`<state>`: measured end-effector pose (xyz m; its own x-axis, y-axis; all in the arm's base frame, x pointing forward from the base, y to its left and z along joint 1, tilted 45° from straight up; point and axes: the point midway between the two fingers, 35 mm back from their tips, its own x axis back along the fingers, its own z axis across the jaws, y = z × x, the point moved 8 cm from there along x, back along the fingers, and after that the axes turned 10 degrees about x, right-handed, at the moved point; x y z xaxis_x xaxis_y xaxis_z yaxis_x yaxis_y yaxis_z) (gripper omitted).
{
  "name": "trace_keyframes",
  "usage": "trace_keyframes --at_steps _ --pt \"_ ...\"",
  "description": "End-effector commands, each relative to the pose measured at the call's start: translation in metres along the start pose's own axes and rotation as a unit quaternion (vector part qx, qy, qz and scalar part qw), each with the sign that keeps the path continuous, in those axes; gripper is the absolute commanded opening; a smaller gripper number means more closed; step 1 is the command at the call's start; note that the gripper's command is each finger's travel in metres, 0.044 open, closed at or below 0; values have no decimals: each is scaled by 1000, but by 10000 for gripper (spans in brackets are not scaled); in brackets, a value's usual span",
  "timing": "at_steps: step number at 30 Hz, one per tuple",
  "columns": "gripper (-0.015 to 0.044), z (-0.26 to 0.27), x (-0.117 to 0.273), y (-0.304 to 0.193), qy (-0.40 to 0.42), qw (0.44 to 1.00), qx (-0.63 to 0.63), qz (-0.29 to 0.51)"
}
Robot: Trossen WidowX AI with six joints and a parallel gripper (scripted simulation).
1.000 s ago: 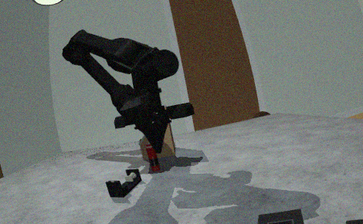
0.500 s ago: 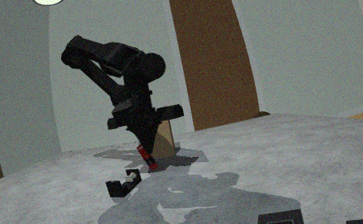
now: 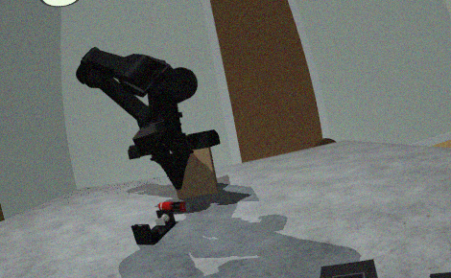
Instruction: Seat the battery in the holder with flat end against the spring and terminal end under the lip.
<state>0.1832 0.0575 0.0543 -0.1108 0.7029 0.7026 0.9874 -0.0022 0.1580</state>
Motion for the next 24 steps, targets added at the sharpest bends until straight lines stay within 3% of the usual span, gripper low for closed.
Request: trace_keyframes --at_steps 1,8,21,24 --pt "0 2 22 3 7 1000 -3 -3" --pt "0 -2 74 0 4 1000 -2 -4" --pt "0 -2 72 -1 1 1000 1 -5" --pt "79 -4 65 0 3 997 -82 -4"
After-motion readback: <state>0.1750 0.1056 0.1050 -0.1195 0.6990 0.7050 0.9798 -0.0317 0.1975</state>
